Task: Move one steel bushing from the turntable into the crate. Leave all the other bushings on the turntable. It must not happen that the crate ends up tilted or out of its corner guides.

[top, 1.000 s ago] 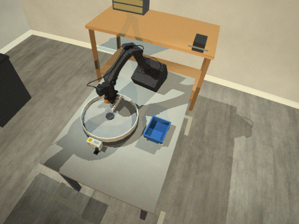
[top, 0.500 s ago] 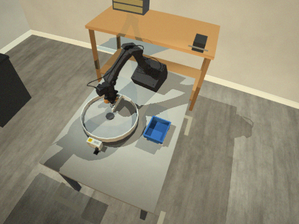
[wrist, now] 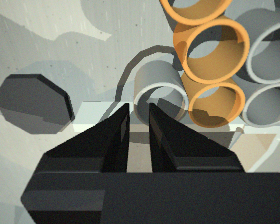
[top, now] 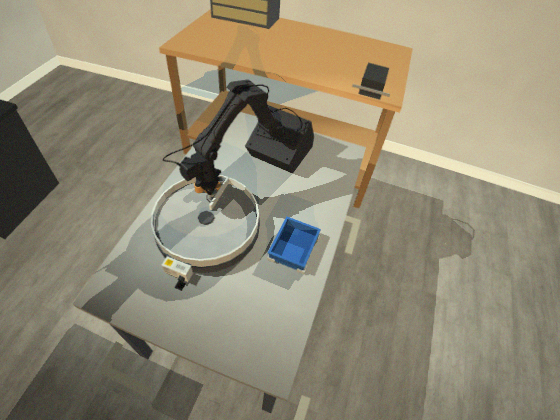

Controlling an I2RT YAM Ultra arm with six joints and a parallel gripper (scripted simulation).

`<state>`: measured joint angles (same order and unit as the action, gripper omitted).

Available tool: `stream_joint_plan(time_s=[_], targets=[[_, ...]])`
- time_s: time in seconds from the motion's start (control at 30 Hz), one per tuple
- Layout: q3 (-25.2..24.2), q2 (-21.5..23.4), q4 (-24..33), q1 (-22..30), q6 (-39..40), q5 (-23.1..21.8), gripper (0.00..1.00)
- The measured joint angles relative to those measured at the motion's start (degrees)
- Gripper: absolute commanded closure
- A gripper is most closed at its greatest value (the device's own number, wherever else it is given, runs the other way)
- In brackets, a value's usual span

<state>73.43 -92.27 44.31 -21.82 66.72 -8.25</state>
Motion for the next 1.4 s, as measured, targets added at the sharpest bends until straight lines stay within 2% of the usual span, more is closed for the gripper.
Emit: stream_joint_plan(time_s=[0.7,1.4], targets=[[-1.55,-1.84,-3.56,0.02,0.13,0.0,0.85],[-1.55,-1.84,-3.67,0.02,0.13,0.0,0.85]])
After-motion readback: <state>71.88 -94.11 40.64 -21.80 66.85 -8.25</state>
